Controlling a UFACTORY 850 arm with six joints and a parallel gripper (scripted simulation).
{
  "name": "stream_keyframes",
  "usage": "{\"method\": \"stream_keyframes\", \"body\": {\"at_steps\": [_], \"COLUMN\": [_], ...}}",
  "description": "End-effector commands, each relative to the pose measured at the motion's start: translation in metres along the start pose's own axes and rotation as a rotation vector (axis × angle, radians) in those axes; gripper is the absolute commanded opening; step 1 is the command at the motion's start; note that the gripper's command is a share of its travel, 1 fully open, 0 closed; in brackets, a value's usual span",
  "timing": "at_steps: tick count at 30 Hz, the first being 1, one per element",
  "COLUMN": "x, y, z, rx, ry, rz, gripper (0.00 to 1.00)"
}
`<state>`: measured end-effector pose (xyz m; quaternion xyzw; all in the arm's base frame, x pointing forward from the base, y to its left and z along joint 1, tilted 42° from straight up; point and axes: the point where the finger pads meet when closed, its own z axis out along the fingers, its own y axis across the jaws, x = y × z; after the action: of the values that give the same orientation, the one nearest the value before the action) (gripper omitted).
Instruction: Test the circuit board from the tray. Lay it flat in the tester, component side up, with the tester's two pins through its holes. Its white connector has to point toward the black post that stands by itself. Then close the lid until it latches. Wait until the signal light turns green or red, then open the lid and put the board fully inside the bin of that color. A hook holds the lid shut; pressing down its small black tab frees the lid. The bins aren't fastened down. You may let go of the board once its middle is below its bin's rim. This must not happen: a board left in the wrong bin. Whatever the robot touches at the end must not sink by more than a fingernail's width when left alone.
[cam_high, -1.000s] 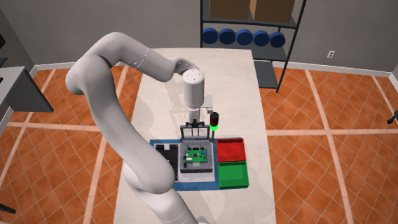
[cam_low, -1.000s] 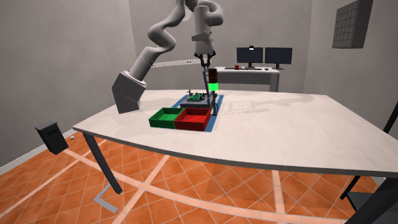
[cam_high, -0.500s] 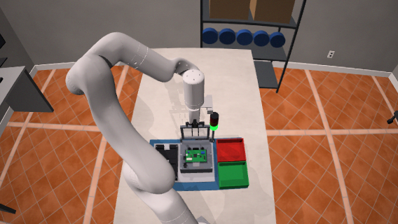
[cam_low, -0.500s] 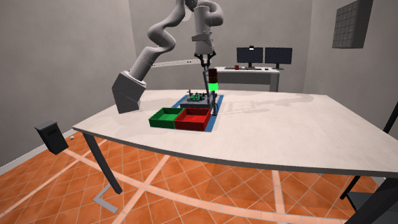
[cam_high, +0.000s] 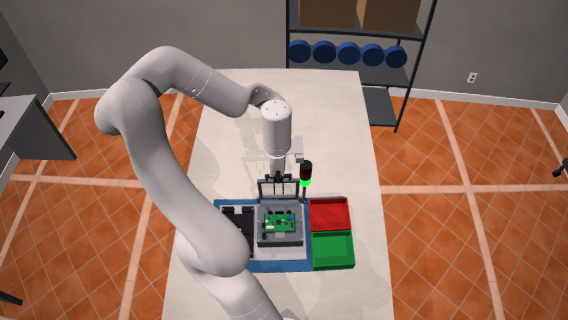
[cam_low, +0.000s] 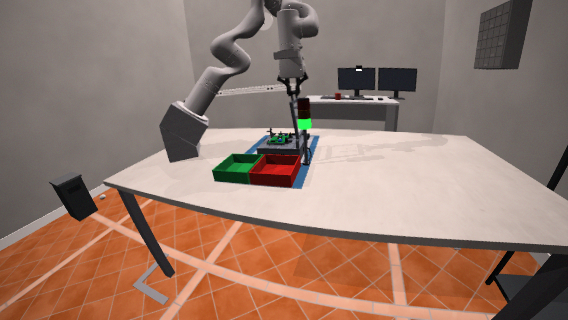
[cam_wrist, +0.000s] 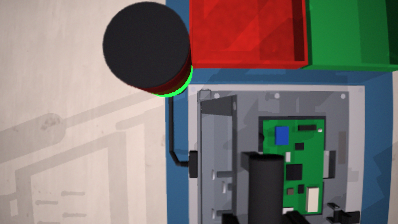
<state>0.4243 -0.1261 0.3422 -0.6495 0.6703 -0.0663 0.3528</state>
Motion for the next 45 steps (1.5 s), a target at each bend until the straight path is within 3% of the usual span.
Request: {"method": "stream_keyframes", "body": {"at_steps": [1, 2, 45], "x": [0.0001, 0.0001, 0.0002], "y": [-0.0006, -0.0006, -0.0018], "z": [-0.0004, -0.0004, -0.0006], "rx": [0.001, 0.001, 0.001], "ry": [0.001, 0.001, 0.001], "rz": [-0.001, -0.001, -0.001], "gripper": [0.28, 0.00, 0.00]}}
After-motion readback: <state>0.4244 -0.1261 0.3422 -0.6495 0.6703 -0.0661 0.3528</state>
